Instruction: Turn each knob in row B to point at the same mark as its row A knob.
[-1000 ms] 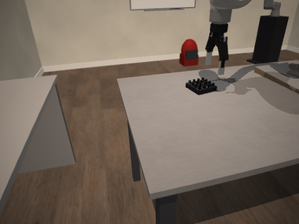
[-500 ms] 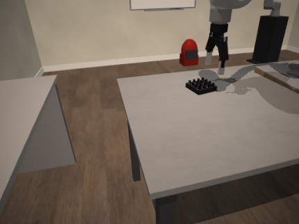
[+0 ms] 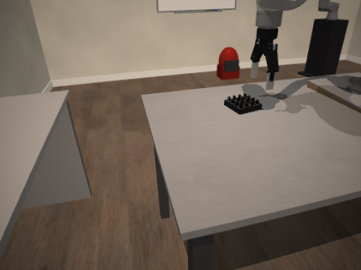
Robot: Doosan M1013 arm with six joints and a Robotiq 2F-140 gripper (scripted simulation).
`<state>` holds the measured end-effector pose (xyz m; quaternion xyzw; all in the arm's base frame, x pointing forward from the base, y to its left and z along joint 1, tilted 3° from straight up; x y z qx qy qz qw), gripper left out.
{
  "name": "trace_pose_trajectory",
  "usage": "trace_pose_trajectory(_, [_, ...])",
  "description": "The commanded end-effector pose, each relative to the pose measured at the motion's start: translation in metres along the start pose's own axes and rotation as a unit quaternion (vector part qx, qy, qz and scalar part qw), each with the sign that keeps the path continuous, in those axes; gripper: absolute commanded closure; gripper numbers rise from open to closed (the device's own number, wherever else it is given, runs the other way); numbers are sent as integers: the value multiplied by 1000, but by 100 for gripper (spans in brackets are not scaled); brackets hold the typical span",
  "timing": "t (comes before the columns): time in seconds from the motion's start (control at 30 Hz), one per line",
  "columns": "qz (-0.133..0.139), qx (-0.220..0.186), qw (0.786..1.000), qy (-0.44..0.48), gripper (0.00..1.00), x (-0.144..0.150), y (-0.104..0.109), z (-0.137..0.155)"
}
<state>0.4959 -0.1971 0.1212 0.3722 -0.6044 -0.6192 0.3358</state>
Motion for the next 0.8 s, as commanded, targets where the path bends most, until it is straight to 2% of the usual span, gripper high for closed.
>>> trace_pose_trajectory(0.0, [0,0,1000,0,0,2,0,5])
trace_pose_trajectory(0.77, [0,0,1000,0,0,18,0,34])
Point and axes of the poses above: the point where the finger pads meet when closed, its own y axis back along the fingers, its own x axis across the jaws, z = x × y, the point moved 4 cm from there along y, back along the fingers, and after that the axes turned 12 degrees about -y, right-handed, at the moved point
